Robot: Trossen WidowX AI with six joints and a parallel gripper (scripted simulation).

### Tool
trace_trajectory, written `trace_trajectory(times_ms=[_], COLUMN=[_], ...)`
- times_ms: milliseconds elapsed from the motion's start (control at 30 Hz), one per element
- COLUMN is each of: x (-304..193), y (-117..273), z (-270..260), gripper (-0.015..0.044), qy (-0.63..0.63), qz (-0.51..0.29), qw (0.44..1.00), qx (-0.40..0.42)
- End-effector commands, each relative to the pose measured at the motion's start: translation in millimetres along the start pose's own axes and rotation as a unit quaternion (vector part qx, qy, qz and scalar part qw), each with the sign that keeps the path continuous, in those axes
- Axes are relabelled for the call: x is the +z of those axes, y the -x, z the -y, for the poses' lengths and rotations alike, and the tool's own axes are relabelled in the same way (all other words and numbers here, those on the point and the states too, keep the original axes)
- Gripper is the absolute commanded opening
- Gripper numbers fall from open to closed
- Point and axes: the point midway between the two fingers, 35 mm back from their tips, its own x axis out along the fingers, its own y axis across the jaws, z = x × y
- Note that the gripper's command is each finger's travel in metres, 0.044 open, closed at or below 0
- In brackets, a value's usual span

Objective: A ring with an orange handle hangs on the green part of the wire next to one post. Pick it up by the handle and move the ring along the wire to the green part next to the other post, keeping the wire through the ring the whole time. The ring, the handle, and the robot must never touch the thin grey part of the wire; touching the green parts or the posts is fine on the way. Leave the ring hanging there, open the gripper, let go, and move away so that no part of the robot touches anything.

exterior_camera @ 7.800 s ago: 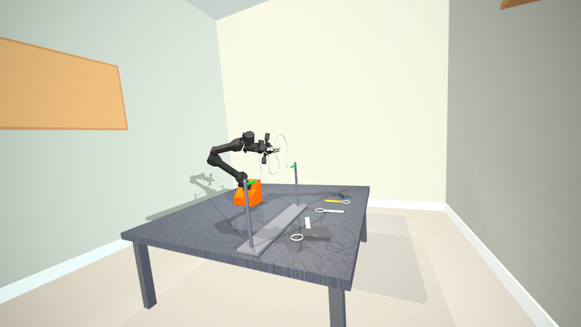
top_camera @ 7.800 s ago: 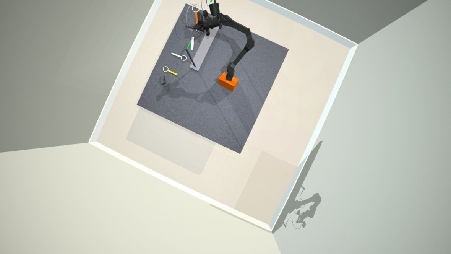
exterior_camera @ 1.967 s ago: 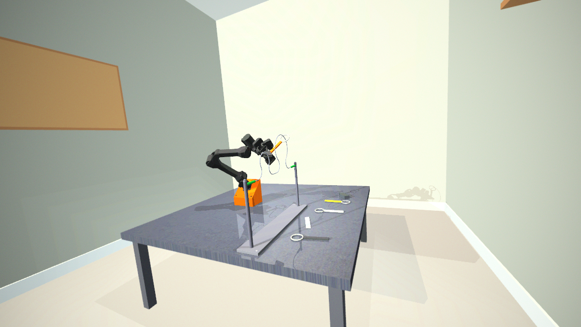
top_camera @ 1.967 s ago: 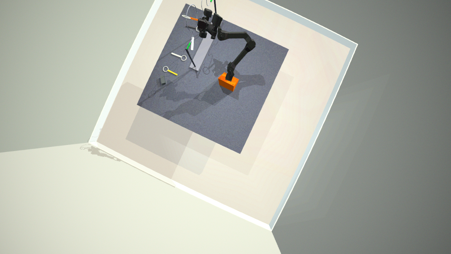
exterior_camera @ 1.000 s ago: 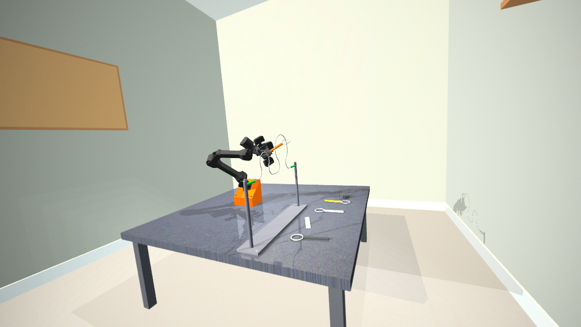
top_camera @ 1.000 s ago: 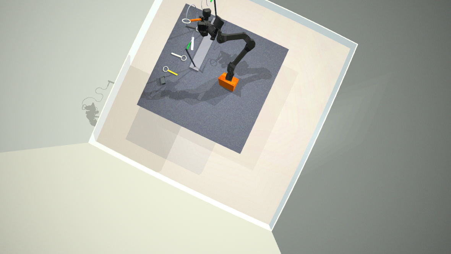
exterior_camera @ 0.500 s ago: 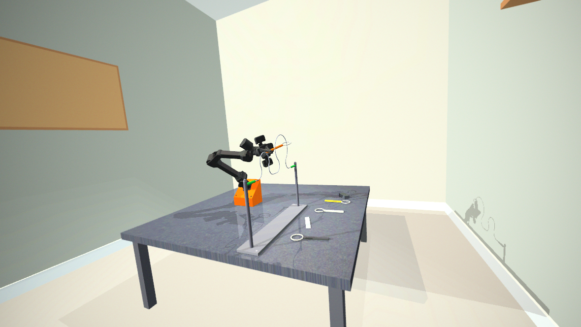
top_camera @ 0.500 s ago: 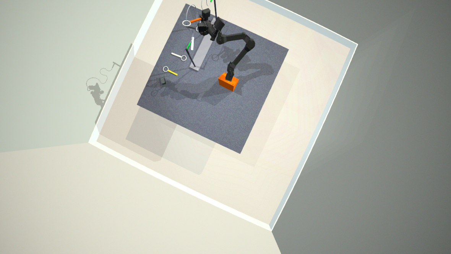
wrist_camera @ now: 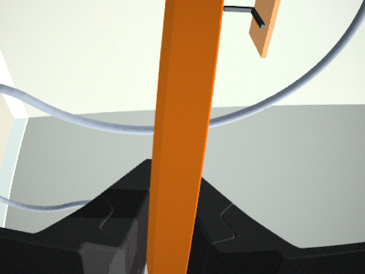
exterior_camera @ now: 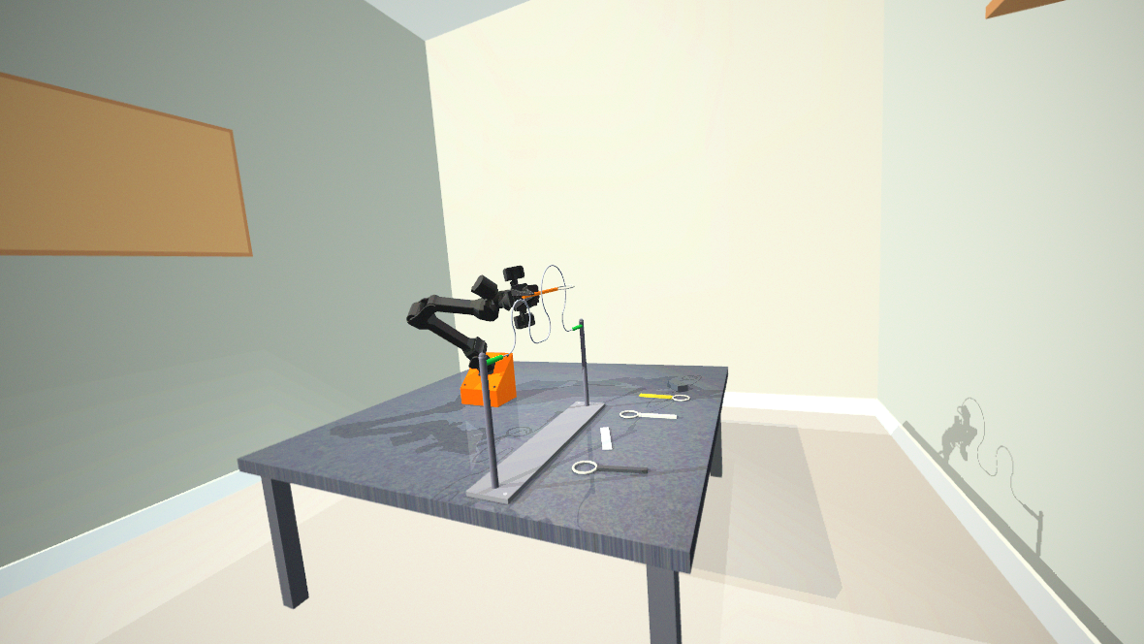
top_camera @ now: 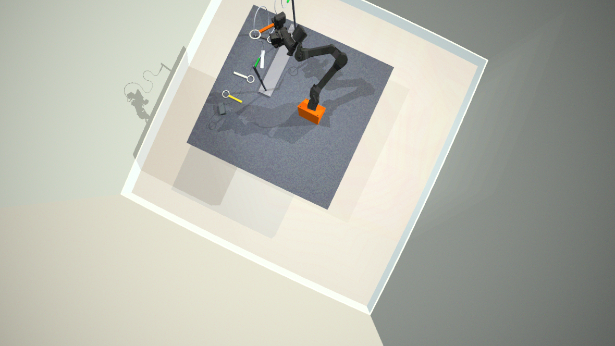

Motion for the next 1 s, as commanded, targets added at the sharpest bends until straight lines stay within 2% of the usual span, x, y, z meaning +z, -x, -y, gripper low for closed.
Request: trace_trajectory(times_ms=[0, 967], x=[1.9, 4.4], y=[0.5, 0.3], z=[1.1, 14.7], gripper=[-0.015, -0.015], qy=[0.029, 0.186], qz=[0.006, 0.025], qw=[0.999, 0.977], qx=[-0.015, -0.101])
